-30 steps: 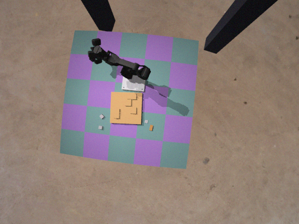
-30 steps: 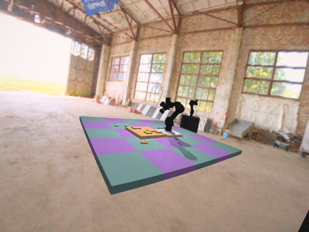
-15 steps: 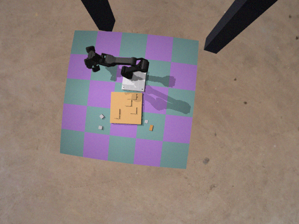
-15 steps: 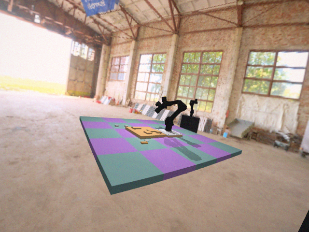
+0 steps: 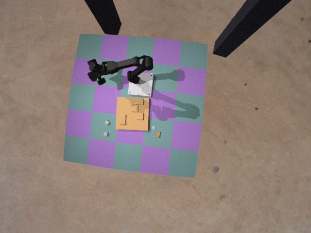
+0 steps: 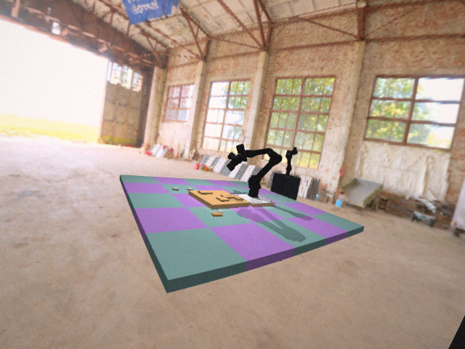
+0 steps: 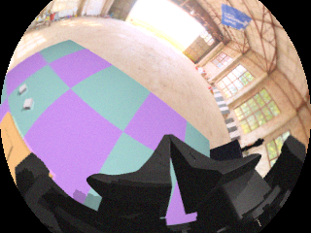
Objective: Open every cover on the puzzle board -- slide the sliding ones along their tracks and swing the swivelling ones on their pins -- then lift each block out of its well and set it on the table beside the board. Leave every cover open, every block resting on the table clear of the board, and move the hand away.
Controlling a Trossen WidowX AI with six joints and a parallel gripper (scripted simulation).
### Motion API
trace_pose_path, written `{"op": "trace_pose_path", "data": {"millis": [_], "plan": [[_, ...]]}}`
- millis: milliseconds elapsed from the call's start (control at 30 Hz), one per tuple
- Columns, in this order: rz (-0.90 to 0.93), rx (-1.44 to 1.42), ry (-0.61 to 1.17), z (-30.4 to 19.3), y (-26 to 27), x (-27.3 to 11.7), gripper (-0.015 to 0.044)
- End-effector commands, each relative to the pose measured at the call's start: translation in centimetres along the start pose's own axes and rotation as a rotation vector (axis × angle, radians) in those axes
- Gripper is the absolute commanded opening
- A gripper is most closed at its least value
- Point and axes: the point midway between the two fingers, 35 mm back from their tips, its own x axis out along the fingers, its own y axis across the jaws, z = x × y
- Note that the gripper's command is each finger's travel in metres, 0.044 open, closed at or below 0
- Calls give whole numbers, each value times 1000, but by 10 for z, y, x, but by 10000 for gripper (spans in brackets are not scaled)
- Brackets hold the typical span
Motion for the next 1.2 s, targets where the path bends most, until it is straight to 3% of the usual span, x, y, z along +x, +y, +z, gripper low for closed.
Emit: {"op": "trace_pose_path", "data": {"millis": [0,567,1167], "plan": [[71,-10,-4,9,19,2,0],[359,-72,-8,42,104,-10,0],[633,-184,44,57,193,-48,0]]}}
